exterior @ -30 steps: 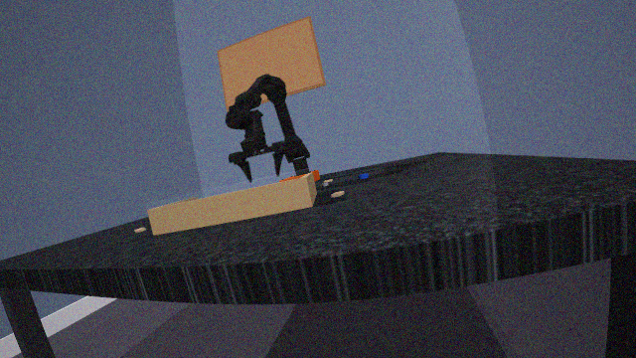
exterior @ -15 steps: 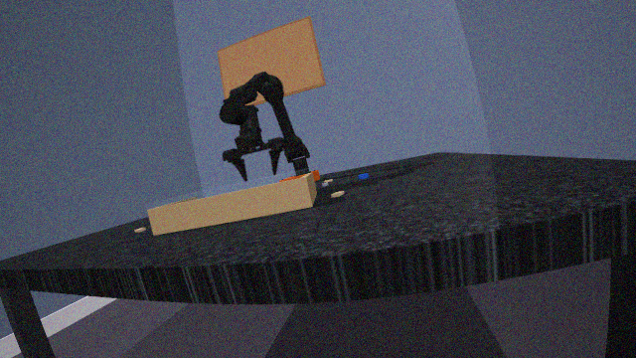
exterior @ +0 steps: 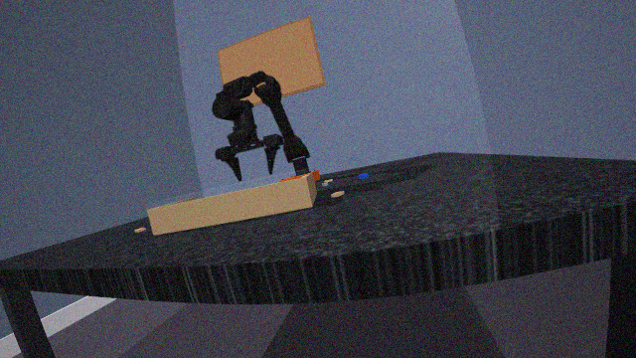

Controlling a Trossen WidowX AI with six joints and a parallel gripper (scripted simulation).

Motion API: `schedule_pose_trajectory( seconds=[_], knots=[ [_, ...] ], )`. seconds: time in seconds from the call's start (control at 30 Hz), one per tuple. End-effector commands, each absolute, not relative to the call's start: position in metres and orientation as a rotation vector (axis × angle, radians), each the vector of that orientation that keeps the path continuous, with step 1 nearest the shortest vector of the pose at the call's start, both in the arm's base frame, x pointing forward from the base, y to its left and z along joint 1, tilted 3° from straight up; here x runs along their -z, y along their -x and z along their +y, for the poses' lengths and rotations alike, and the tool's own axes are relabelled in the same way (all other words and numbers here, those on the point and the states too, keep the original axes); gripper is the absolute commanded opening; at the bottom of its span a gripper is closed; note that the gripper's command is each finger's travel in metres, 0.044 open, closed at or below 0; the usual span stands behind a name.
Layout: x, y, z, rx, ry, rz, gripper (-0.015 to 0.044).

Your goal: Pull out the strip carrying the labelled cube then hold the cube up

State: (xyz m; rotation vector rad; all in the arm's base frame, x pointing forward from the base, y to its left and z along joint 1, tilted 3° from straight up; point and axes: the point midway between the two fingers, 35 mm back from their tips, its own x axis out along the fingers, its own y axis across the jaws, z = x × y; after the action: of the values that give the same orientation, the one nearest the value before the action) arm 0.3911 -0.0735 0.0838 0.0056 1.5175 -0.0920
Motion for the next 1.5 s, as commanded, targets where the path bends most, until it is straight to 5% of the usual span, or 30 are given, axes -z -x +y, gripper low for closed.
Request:
schedule_pose_trajectory(
  seconds=[0.0, 0.27, 1.47],
  knots=[
    [-0.084, -0.403, -0.073, 0.098, -0.007, 1.520, 0.0440],
    [-0.073, -0.404, -0.074, 0.098, -0.007, 1.520, 0.0250],
    [-0.031, -0.405, -0.076, 0.097, -0.011, 1.517, 0.0224]
  ],
)
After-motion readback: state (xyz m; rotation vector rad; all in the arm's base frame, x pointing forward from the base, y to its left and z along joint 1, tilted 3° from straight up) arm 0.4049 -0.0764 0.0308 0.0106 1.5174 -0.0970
